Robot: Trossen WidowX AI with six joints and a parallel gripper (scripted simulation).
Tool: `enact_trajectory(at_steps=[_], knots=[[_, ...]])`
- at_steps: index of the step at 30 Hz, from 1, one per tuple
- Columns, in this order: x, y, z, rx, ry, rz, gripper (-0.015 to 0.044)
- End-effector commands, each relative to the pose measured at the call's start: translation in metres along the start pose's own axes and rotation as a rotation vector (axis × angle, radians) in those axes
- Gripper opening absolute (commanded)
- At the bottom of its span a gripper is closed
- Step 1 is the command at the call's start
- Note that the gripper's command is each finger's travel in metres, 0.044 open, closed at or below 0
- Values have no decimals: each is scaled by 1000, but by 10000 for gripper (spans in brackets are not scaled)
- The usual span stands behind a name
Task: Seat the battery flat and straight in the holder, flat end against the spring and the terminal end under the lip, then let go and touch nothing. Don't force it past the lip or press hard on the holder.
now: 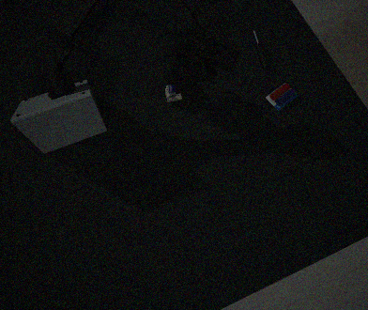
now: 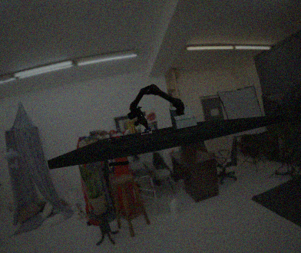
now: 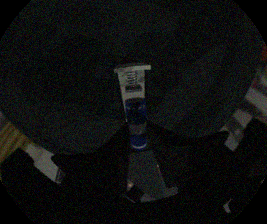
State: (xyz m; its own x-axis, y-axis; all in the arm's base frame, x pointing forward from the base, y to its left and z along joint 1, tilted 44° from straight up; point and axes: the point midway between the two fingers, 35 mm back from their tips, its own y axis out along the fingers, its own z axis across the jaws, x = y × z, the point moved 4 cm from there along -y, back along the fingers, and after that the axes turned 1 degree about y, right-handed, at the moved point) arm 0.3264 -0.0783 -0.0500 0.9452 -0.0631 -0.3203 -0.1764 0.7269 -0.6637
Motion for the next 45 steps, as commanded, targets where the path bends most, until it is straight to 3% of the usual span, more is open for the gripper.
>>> enact_trajectory(at_steps=[1, 45], knots=[[2, -1, -1, -3, -3, 15, 70], [22, 8, 1, -4, -7, 189, 70]])
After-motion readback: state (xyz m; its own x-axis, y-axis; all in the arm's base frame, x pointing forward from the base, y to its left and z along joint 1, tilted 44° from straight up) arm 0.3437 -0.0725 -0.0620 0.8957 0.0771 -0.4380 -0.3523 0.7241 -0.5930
